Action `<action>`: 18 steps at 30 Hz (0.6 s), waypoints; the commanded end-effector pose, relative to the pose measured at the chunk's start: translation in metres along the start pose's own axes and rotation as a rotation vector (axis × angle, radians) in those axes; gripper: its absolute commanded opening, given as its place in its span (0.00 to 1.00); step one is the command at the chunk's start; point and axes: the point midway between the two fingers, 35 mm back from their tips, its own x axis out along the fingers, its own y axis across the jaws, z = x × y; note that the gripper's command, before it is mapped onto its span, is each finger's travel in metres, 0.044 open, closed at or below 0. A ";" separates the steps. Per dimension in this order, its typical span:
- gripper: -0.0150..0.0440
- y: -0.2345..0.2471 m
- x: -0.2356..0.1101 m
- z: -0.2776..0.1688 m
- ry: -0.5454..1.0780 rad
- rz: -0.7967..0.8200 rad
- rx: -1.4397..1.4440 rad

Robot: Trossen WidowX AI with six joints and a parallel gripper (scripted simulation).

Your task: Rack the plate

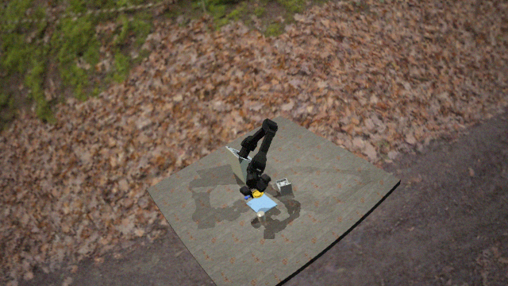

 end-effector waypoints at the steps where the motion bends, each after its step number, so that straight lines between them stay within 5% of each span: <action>1: 0.25 0.000 -0.029 0.002 -0.008 -0.011 -0.013; 10: 0.25 -0.001 -0.081 -0.001 -0.006 -0.001 -0.015; 18: 0.25 0.010 -0.088 -0.003 -0.006 -0.001 0.070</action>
